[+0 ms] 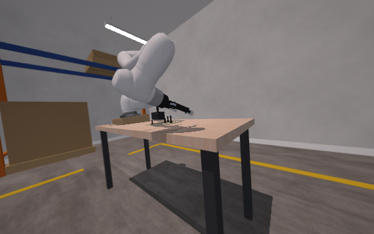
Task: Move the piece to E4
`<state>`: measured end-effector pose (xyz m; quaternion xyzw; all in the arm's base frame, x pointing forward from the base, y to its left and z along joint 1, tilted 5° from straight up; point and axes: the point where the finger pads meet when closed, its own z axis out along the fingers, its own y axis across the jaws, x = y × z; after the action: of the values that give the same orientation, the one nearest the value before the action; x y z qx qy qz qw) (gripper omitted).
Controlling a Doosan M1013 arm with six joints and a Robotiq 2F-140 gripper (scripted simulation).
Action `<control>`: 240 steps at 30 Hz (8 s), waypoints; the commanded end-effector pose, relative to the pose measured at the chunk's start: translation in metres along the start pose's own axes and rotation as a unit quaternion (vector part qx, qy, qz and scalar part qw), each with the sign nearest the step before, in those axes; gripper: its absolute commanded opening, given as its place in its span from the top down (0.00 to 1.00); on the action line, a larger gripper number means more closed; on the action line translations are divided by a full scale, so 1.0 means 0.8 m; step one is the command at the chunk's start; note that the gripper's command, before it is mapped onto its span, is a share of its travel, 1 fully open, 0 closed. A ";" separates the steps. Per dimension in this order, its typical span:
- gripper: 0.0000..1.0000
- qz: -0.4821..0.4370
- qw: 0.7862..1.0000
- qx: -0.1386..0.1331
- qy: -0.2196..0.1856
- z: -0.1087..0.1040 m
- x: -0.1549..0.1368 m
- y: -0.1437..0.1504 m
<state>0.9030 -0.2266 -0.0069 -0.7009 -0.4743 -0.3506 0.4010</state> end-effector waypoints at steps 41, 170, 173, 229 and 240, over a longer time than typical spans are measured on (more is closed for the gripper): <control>0.00 -0.097 0.992 -0.025 -0.076 -0.096 -0.171 -0.315; 0.00 -0.771 0.283 0.476 -0.314 0.155 0.049 -0.427; 0.75 -0.793 0.230 0.494 -0.273 0.155 0.049 -0.427; 0.75 -0.793 0.230 0.494 -0.272 0.160 0.037 -0.424; 0.75 -0.793 0.230 0.494 -0.272 0.167 0.018 -0.420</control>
<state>0.6045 -0.0245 0.0275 0.3178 -0.9473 0.0268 0.0312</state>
